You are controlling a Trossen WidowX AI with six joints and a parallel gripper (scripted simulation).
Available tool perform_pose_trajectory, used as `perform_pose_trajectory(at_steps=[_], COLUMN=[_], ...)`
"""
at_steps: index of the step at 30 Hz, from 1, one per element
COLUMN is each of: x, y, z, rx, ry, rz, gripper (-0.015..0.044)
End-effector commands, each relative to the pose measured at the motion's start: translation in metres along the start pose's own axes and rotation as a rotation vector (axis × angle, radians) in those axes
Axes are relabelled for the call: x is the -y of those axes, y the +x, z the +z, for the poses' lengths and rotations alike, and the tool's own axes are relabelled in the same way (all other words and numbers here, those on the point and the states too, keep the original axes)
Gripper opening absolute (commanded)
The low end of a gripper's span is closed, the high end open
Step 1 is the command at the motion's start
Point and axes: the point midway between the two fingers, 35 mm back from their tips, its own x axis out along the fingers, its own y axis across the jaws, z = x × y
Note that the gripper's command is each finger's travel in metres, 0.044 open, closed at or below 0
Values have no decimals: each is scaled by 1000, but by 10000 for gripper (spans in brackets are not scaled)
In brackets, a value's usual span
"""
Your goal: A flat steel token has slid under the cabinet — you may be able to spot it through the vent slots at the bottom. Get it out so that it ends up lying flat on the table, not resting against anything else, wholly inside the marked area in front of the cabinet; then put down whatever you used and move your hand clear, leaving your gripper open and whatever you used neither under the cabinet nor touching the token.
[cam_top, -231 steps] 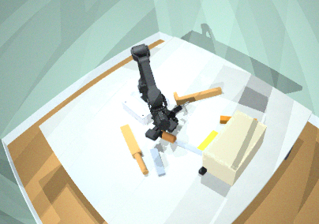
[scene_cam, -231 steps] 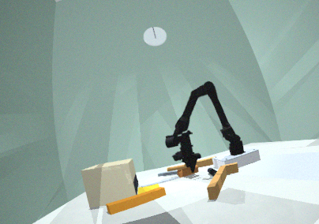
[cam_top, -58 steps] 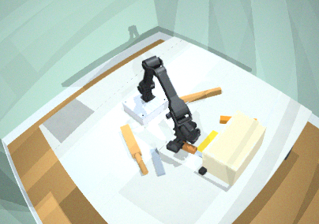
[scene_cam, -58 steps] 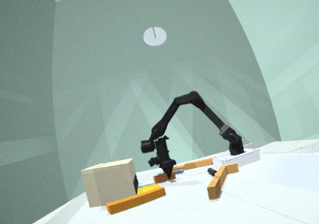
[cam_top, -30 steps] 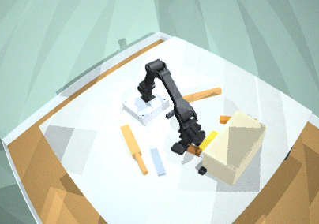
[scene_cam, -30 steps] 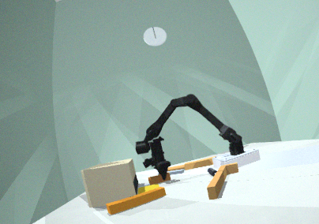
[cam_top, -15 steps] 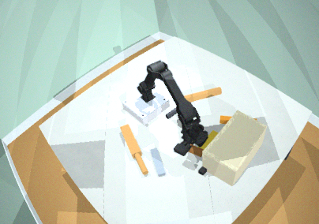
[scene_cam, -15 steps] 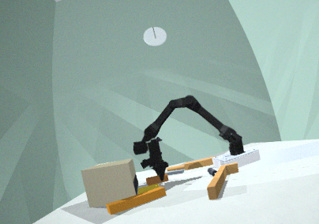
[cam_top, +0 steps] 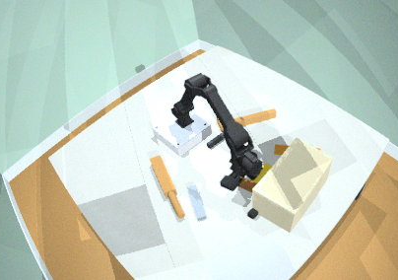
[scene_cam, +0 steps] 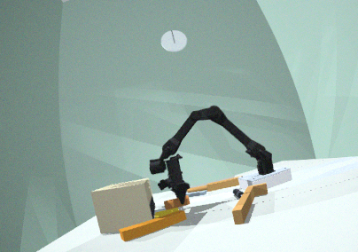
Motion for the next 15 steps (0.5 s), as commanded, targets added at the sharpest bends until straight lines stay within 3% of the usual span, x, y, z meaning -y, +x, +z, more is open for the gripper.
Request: perform_pose_trajectory(at_steps=[1,15], x=[-8,-26], y=[1,1], z=[-1,-1], rx=[-3,-2], ry=[-9,-9], rz=[5,6], gripper=[0,0])
